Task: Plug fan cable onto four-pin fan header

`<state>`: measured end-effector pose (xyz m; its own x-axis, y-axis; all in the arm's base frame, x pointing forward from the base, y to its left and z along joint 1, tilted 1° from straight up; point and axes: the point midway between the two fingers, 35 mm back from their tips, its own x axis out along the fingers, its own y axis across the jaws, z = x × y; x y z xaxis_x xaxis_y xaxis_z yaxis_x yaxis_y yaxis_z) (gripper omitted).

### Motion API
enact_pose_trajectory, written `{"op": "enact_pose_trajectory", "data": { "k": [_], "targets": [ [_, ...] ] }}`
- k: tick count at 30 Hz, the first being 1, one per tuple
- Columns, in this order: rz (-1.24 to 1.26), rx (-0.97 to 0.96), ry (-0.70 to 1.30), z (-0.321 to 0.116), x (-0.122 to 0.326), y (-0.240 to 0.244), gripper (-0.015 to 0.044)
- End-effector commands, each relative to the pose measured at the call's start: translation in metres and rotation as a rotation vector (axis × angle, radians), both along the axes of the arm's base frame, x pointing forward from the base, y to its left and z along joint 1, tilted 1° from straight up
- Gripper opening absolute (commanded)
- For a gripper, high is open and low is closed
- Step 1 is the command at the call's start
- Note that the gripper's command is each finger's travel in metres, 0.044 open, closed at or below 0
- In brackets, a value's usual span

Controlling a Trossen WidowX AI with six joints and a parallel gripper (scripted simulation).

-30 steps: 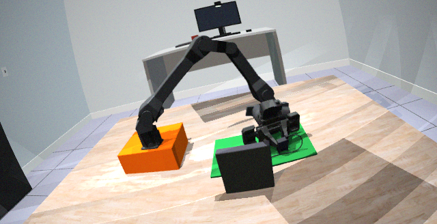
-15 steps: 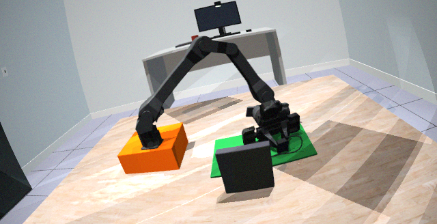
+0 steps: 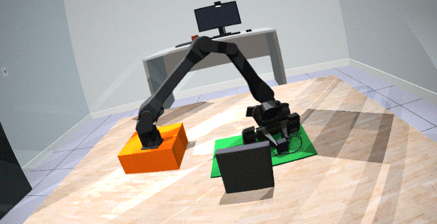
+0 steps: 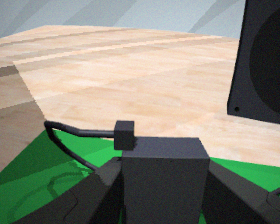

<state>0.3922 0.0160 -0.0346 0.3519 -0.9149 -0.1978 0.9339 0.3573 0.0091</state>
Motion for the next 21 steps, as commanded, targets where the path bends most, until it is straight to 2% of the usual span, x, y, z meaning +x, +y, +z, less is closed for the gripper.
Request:
{"op": "enact_pose_trajectory", "data": {
  "k": [1, 18, 21],
  "targets": [
    [0.000, 0.000, 0.000, 0.0004, 0.0000, 0.0000, 0.0000],
    [0.000, 0.000, 0.000, 0.0004, 0.0000, 0.0000, 0.0000],
    [0.000, 0.000, 0.000, 0.0000, 0.0000, 0.0000, 0.0079]
  ]
}}
